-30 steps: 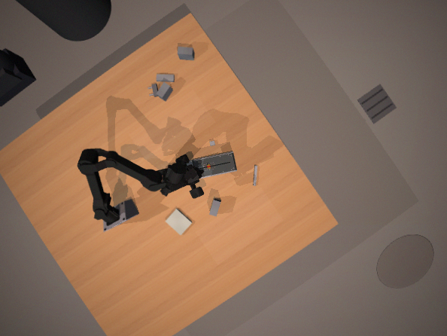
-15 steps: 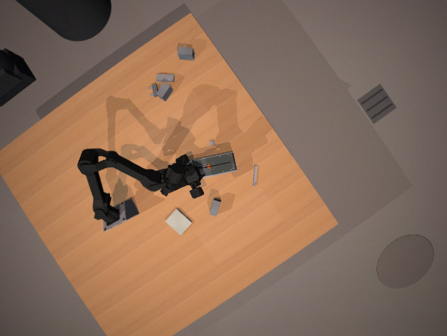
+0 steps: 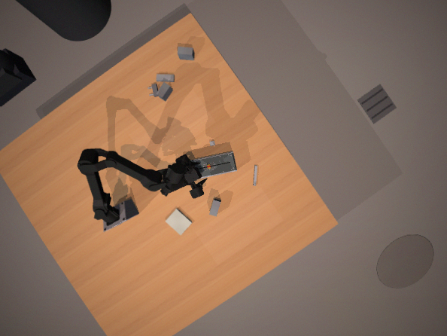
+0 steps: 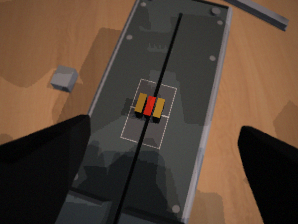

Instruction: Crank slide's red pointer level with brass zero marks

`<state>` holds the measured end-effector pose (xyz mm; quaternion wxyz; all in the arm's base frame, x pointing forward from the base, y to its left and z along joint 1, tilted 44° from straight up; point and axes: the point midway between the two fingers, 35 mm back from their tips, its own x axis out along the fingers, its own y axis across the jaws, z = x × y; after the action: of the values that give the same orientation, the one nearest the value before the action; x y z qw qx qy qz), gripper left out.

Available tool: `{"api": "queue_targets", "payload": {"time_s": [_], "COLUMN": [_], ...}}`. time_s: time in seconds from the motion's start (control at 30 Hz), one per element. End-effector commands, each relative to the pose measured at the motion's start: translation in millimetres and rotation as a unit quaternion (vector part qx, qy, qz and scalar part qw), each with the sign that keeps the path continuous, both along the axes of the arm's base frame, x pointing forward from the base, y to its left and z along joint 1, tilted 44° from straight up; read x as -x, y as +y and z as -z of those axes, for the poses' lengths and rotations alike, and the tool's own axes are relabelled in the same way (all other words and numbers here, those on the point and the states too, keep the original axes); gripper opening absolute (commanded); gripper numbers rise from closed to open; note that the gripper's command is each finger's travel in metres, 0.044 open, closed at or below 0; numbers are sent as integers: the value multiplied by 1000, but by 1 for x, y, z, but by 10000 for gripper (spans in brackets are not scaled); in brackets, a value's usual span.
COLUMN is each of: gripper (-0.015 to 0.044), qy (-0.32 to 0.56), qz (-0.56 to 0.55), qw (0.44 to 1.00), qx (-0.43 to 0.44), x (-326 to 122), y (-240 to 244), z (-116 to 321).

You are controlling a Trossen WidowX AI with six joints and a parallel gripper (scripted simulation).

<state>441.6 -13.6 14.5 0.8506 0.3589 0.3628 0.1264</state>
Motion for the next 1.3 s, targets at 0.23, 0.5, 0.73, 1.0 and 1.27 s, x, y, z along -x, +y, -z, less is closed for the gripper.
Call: {"api": "queue_targets", "payload": {"time_s": [0.23,0.5,0.73,1.0,1.27], "gripper": [99,0,0,26,236], "qy": [0,0,0,0,0], "qz": [0,0,0,0,0], "qw": [1000,1000,1000,1000,1000], "qx": [0,0,0,0,0], "x": [0,0,0,0,0], "y": [0,0,0,0,0], "z": [0,0,0,0,0]}}
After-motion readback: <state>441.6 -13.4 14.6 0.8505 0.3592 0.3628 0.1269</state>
